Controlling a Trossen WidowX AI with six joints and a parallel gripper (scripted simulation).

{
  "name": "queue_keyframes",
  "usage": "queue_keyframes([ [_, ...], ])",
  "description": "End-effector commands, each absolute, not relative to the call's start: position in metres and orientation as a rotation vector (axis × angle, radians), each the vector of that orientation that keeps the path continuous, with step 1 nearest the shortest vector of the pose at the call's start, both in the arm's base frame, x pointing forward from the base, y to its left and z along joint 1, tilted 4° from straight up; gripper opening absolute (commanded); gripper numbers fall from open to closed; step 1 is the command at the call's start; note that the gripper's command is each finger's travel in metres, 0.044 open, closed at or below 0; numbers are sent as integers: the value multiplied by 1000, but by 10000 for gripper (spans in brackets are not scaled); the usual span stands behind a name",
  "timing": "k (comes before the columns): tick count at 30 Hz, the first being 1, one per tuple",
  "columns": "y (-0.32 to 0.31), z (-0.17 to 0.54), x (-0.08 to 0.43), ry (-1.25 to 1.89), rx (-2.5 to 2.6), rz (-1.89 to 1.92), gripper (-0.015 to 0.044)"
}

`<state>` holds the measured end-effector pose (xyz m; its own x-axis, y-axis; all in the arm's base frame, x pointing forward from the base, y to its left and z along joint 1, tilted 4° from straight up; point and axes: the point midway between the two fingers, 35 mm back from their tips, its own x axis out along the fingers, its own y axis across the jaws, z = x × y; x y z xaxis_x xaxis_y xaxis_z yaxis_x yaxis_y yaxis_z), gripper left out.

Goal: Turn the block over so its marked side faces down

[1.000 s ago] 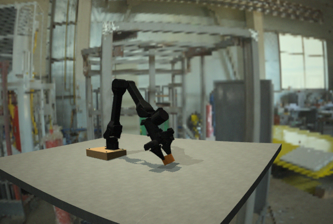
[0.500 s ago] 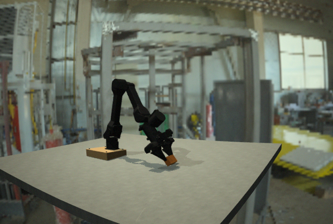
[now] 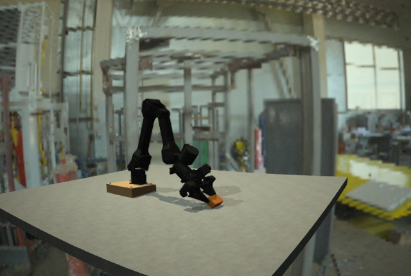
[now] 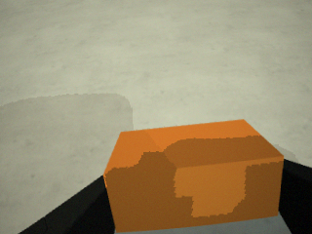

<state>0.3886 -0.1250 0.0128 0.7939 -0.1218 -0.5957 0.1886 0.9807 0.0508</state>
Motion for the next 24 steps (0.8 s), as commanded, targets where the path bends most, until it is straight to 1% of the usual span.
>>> queue_keyframes([
  [1,-122,0,383,609,118,-166,0],
  [17,-114,2,366,386,100,-167,0],
  [24,-113,6,363,347,97,-167,0],
])
